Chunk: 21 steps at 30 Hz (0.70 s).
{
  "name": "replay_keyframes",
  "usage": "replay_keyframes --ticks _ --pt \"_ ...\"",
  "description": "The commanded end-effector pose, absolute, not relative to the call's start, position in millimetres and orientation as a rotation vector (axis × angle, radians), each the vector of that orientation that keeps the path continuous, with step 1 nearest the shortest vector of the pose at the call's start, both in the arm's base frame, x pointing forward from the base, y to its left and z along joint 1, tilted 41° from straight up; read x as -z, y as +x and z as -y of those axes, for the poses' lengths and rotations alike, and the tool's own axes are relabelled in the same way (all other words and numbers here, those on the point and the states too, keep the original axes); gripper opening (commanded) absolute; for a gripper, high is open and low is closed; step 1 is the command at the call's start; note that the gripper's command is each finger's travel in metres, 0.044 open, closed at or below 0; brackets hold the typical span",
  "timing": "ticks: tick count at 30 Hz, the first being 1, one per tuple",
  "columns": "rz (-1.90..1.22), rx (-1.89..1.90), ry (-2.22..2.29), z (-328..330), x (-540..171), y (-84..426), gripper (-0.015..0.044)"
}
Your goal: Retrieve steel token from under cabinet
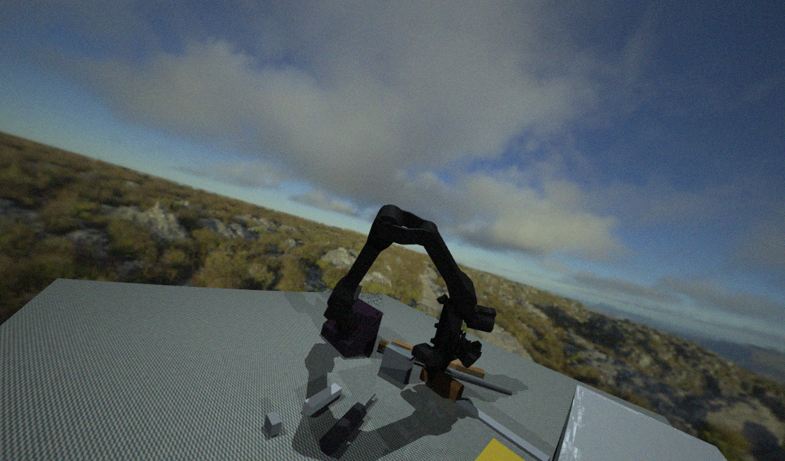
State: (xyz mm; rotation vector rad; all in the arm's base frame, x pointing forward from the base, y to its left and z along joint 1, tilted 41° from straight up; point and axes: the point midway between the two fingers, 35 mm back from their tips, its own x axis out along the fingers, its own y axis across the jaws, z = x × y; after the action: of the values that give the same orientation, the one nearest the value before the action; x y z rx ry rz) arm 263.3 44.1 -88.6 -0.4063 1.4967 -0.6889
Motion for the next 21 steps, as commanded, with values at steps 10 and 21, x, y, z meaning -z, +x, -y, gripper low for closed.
replay_keyframes --ticks 10,21 --pt "-1.501 0.687 -0.404 -41.5 87.7 282.9 0.0000" --pt "-1.500 0.687 -0.405 -39.6 86.7 296.2 0.0000"
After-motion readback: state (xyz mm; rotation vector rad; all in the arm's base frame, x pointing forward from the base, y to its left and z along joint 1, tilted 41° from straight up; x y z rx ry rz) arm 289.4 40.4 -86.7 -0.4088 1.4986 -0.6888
